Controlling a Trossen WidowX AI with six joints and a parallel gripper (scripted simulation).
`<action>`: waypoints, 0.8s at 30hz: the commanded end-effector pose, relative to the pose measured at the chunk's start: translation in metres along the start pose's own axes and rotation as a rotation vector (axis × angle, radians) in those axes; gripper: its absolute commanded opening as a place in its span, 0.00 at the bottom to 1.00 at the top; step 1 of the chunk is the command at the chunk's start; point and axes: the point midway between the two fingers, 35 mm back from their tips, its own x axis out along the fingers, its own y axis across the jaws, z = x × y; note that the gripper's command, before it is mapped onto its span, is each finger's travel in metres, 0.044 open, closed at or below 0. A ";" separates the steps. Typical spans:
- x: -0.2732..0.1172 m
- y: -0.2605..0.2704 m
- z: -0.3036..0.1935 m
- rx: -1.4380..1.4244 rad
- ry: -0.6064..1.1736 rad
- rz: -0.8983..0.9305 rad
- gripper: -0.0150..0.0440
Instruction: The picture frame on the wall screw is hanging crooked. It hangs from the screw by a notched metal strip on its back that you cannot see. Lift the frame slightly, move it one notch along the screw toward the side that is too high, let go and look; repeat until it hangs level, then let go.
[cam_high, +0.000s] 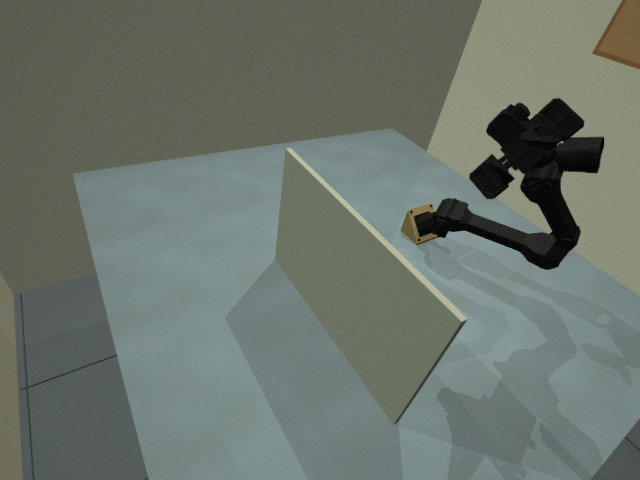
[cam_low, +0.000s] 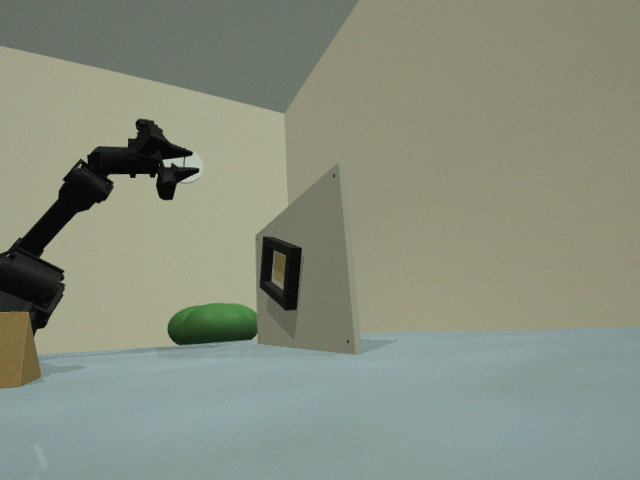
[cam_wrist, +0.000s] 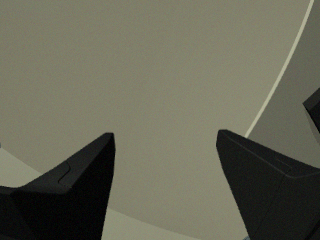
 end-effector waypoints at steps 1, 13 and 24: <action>-0.016 -0.053 0.001 0.229 -0.036 -0.062 0.69; -0.062 -0.180 0.014 0.693 -0.163 -0.236 0.69; -0.062 -0.180 0.014 0.693 -0.163 -0.236 0.69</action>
